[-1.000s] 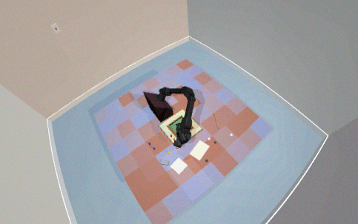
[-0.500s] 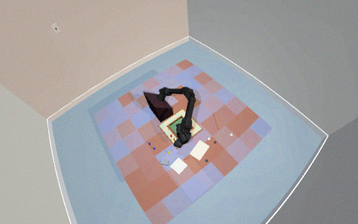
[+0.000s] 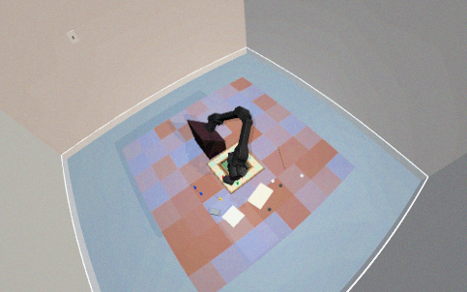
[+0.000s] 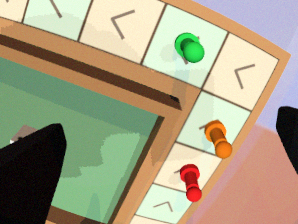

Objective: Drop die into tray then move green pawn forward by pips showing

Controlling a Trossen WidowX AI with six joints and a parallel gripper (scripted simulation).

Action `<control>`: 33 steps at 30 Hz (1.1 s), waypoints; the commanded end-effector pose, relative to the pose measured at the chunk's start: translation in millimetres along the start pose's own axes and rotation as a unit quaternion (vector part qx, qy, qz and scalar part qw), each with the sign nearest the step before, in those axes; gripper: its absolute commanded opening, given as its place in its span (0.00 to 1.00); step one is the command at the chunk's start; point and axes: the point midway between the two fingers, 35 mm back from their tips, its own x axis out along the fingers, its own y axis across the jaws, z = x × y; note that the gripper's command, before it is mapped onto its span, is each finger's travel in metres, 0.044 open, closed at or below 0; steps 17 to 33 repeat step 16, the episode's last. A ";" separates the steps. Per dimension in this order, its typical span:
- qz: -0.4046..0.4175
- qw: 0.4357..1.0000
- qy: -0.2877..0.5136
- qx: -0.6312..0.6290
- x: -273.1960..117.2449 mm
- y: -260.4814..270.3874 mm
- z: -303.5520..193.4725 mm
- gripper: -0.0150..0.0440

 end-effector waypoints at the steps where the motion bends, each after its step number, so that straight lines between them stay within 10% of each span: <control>1: -0.007 0.998 -0.001 0.059 -32.2 25.9 -33.7 1.00; 8: -0.005 0.985 0.001 0.171 -62.2 94.5 -104.5 1.00; 33: -0.011 0.993 -0.006 0.122 -57.8 62.3 -73.2 1.00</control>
